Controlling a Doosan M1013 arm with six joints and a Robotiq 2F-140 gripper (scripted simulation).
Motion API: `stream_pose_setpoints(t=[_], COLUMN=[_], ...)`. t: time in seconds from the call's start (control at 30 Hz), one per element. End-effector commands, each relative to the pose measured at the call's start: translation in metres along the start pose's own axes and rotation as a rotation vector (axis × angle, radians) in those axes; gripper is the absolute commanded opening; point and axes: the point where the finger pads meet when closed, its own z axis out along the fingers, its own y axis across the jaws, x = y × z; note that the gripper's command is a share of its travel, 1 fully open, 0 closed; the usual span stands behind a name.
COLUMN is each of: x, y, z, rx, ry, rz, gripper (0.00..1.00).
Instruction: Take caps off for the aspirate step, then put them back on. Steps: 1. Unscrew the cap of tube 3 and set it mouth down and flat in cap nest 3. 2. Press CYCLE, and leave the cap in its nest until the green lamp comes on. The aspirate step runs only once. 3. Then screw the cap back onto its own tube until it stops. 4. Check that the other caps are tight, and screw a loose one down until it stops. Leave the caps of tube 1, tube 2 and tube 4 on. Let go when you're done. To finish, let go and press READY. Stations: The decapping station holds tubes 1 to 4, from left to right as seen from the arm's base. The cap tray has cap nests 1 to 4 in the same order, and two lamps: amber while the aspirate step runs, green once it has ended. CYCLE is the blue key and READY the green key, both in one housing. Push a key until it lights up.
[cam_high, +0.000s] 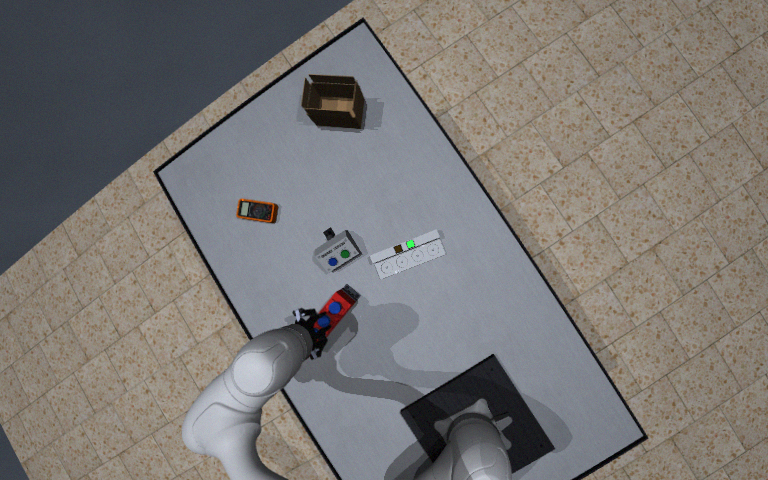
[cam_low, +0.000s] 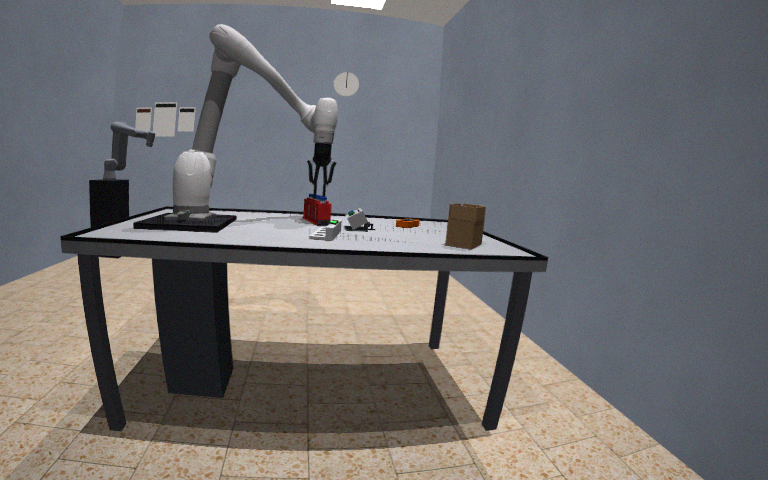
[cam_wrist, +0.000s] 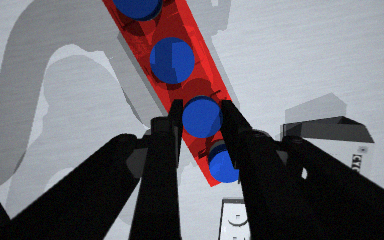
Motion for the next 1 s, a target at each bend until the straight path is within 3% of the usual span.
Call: stream_pose_setpoints(t=[0.0,0.03,0.43,0.6,0.67,0.97], x=[0.0008,0.0014,0.0008,0.0010,0.0010,0.0009], y=[0.0009,0.0016,0.0009,0.0023,0.0023,0.0020], z=[0.0002,0.0023,0.0008,0.0008,0.0008,0.0008], rx=[-0.004,-0.008,-0.004,-0.005,-0.005,-0.004], ry=[-0.005,-0.007,-0.005,-0.001,-0.001,-0.005], rz=[0.030,0.029,0.030,-0.377,-0.377,-0.988], gripper=[0.30,0.41,0.41,0.41,0.41,0.41])
